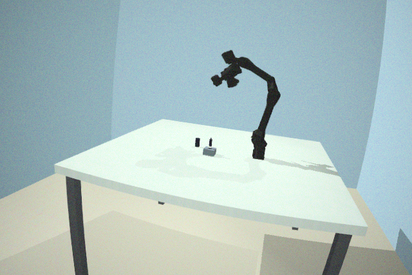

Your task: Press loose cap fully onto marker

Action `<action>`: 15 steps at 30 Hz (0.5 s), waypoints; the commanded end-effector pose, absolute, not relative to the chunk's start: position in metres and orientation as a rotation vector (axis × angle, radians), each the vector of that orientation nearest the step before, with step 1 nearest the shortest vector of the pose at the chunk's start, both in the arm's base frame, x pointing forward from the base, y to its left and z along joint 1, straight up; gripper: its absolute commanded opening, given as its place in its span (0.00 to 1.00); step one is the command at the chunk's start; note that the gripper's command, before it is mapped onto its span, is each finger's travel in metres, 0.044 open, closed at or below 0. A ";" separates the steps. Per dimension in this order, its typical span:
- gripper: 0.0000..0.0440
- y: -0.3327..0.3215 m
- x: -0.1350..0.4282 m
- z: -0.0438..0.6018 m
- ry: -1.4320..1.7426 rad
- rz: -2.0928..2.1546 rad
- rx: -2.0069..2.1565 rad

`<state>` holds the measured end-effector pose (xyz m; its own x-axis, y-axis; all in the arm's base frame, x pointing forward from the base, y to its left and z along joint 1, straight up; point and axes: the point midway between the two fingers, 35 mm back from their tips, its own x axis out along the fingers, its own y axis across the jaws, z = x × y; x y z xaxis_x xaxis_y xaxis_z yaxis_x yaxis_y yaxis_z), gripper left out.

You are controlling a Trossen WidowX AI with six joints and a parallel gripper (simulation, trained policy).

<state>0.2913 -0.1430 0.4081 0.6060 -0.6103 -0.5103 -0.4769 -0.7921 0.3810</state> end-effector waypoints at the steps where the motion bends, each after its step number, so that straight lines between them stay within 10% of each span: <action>1: 0.73 -0.140 0.299 0.396 -0.878 -1.007 2.629; 15: 0.74 -0.128 0.325 0.356 -0.815 -1.197 2.630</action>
<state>0.3198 -0.1303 0.3645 0.5496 -0.5427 -0.6351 -0.4269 -0.8359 0.3449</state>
